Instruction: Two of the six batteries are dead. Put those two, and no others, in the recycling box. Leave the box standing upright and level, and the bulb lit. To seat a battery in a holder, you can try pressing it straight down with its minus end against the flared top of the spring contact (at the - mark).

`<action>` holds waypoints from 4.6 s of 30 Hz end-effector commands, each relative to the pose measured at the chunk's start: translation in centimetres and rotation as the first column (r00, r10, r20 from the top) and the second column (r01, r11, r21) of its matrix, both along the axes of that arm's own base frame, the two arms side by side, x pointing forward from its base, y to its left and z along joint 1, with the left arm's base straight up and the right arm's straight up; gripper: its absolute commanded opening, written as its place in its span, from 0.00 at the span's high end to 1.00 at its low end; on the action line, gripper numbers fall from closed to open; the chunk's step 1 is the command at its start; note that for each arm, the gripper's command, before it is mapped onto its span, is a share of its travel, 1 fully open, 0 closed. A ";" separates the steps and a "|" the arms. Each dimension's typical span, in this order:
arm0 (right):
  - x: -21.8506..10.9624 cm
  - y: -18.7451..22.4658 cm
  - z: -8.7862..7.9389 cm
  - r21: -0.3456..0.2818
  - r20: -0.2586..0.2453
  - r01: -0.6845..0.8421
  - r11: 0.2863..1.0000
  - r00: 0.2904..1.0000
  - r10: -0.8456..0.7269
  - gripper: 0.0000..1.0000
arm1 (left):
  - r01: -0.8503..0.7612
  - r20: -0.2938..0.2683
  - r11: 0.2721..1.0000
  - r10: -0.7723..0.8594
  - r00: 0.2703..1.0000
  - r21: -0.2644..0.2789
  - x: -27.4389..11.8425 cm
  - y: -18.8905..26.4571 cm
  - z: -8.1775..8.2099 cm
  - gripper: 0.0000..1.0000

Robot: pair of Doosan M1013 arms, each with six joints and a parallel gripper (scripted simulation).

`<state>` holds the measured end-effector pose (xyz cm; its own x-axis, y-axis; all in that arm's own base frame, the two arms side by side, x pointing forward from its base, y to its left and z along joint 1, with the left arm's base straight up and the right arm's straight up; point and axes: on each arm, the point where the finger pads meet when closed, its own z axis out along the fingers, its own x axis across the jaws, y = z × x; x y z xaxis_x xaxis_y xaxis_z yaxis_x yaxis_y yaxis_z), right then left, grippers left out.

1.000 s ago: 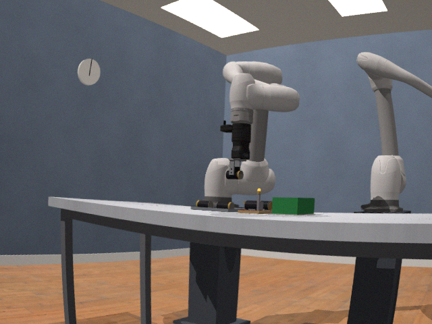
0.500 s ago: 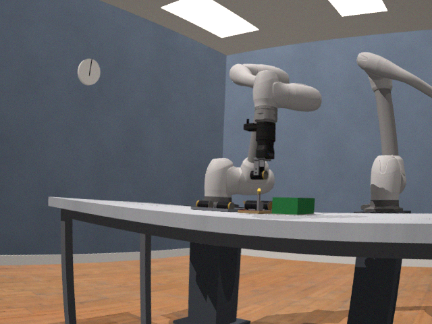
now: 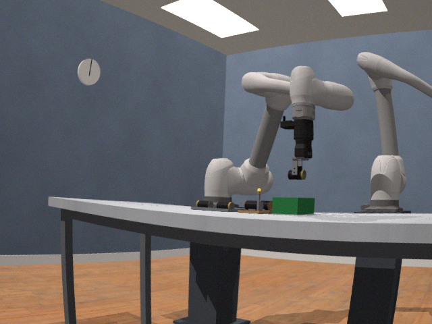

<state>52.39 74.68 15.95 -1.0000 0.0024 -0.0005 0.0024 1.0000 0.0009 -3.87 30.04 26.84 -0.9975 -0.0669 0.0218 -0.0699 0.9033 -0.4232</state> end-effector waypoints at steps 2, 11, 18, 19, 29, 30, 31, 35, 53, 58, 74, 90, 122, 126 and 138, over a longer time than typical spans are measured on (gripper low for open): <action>0.1 0.6 0.3 0.002 0.001 0.001 1.000 1.000 -0.001 0.43 | 0.000 -0.001 1.000 0.000 1.000 0.001 0.0 0.0 0.1 0.00; 0.1 0.9 0.3 0.002 0.001 0.001 1.000 1.000 -0.001 0.43 | 0.000 -0.001 1.000 0.000 1.000 0.001 0.0 0.0 0.1 0.00; 0.1 0.9 0.3 0.002 0.001 0.001 1.000 1.000 -0.001 0.43 | 0.000 -0.001 1.000 0.000 1.000 0.001 0.0 0.0 0.1 0.00; 0.1 0.9 0.3 0.002 0.001 0.001 1.000 1.000 -0.001 0.43 | 0.000 -0.001 1.000 0.000 1.000 0.001 0.0 0.0 0.1 0.00; 0.1 0.9 0.2 0.002 0.001 0.001 1.000 1.000 -0.001 0.43 | 0.000 -0.001 1.000 0.000 1.000 0.001 0.0 0.0 0.1 0.00; 0.1 0.9 -0.2 0.002 0.001 0.002 1.000 1.000 -0.002 0.43 | 0.000 -0.001 1.000 0.000 1.000 0.001 0.0 0.0 0.1 0.00; 0.1 0.9 -0.9 0.002 0.001 0.002 1.000 1.000 -0.002 0.43 | 0.000 -0.001 1.000 0.000 1.000 0.001 0.0 0.0 0.1 0.00; 0.1 0.9 -3.2 0.002 0.001 0.002 1.000 1.000 -0.002 0.43 | 0.000 -0.001 1.000 0.000 1.000 0.001 0.0 0.0 0.1 0.00; 0.1 0.9 -5.6 0.002 0.001 0.002 1.000 1.000 -0.002 0.43 | 0.000 -0.001 1.000 0.000 1.000 0.001 0.0 0.0 0.1 0.00; 0.1 0.9 -5.6 0.002 0.001 0.002 1.000 1.000 -0.002 0.43 | 0.000 -0.001 1.000 0.000 1.000 0.001 0.0 0.0 0.1 0.00; 0.1 0.9 -5.6 0.002 0.001 0.002 1.000 1.000 -0.002 0.43 | 0.000 -0.001 1.000 0.000 1.000 0.001 0.0 0.0 0.1 0.00; 0.1 0.9 -10.0 0.002 0.001 0.002 1.000 1.000 -0.002 0.43 | 0.000 -0.001 1.000 0.000 1.000 0.001 0.0 0.0 0.1 0.00; 0.1 0.9 -12.1 0.002 0.001 0.002 1.000 1.000 -0.002 0.10 | 0.000 -0.001 1.000 0.000 1.000 0.001 0.0 0.0 0.1 0.00; 0.1 0.9 -12.1 0.002 0.001 0.002 1.000 1.000 -0.002 0.10 | 0.000 -0.001 1.000 0.000 1.000 0.001 0.0 0.0 0.1 0.00; 0.1 0.9 -11.8 0.002 0.001 0.001 1.000 1.000 -0.001 0.10 | 0.000 -0.001 1.000 0.000 1.000 0.001 0.0 0.0 0.1 0.00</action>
<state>52.41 75.53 3.74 -1.0000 0.0033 0.0001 0.0033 1.0000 -0.0005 -3.87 30.04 26.84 -0.9975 -0.0669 0.0218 -0.0699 0.9033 -0.4232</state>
